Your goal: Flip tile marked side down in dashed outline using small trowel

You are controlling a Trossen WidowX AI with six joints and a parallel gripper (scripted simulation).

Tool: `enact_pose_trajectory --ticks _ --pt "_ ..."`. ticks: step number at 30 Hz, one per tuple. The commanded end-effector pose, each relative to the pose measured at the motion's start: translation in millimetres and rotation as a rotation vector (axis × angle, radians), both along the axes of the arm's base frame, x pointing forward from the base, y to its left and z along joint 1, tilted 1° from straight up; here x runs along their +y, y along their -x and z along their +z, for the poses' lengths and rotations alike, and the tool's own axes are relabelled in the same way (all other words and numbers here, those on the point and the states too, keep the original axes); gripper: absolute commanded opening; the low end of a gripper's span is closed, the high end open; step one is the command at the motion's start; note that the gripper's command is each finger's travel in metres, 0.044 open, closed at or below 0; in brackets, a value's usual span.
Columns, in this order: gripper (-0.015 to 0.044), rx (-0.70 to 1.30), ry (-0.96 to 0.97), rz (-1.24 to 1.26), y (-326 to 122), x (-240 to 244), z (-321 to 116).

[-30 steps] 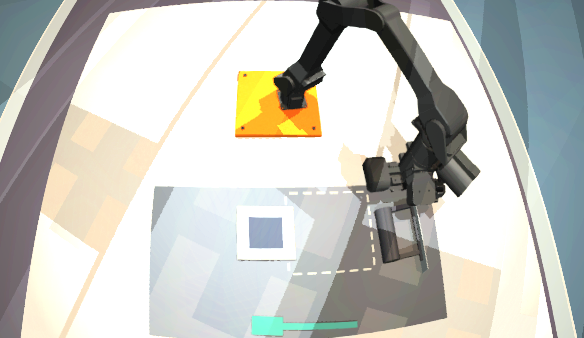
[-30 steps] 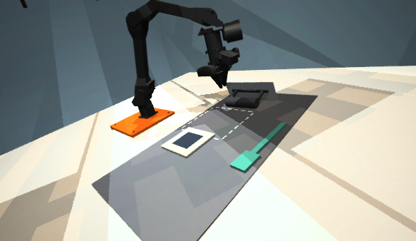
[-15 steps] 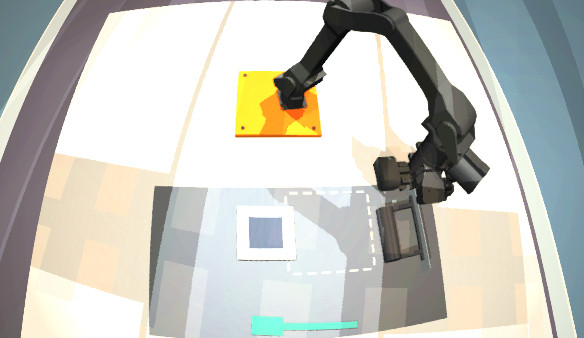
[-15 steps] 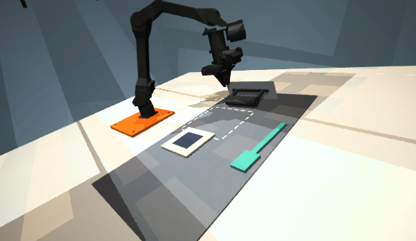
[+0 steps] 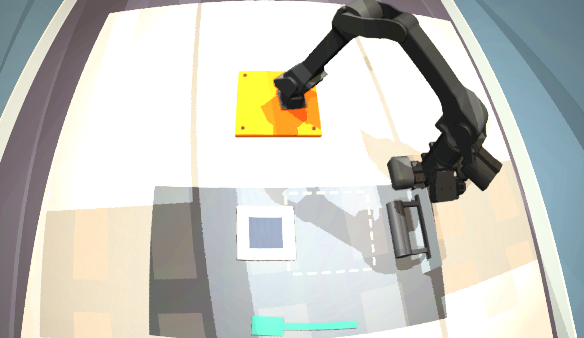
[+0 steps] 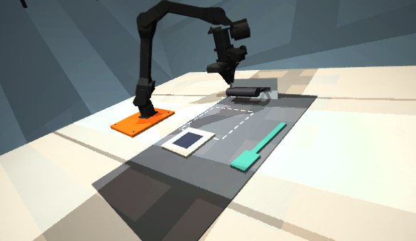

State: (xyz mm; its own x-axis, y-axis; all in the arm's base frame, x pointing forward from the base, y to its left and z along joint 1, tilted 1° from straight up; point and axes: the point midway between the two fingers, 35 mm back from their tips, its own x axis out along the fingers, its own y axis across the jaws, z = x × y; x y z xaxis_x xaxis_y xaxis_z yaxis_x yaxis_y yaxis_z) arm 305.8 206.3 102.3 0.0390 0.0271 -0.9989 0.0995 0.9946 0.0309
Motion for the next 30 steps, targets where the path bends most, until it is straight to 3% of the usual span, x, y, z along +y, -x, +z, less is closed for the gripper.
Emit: enact_pose_trajectory --ticks 1,23,27,30 --pt "0.01 0.006 0.0 -0.001 -1 10 -1" --pt "0.01 0.001 -0.003 0.003 -4 42 1" --pt "0.0 0.001 -0.003 0.004 -3 43 1" --pt "0.0 0.001 -0.003 0.004 -3 43 1"
